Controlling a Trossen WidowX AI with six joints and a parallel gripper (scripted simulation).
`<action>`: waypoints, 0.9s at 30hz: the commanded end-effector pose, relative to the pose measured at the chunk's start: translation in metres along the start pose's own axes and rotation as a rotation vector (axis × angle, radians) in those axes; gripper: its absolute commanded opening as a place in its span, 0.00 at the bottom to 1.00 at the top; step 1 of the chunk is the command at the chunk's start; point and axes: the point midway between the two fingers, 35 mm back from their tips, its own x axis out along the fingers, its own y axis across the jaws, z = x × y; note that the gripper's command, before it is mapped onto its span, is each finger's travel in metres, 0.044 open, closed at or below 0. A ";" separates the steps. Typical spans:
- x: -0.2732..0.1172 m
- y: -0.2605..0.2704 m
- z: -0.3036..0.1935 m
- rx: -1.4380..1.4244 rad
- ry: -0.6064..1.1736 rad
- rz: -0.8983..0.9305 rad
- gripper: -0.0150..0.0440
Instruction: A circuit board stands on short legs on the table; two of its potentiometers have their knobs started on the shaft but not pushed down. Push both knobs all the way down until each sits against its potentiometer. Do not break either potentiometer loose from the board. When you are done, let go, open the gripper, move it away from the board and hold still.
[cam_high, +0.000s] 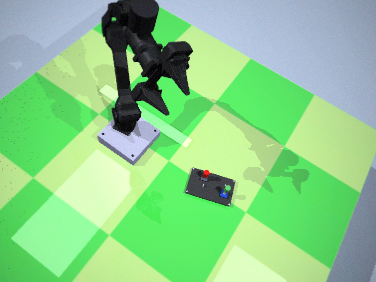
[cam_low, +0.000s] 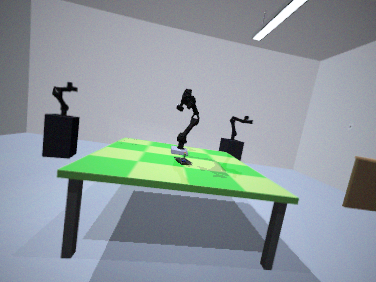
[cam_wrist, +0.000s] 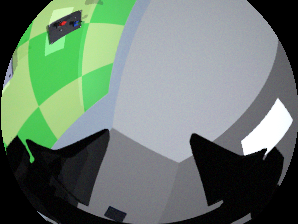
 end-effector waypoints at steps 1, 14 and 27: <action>0.000 0.000 0.000 0.002 -0.001 0.001 0.89; 0.053 0.028 0.021 0.310 -0.115 0.177 0.31; 0.102 0.065 0.059 0.664 -0.165 0.439 0.25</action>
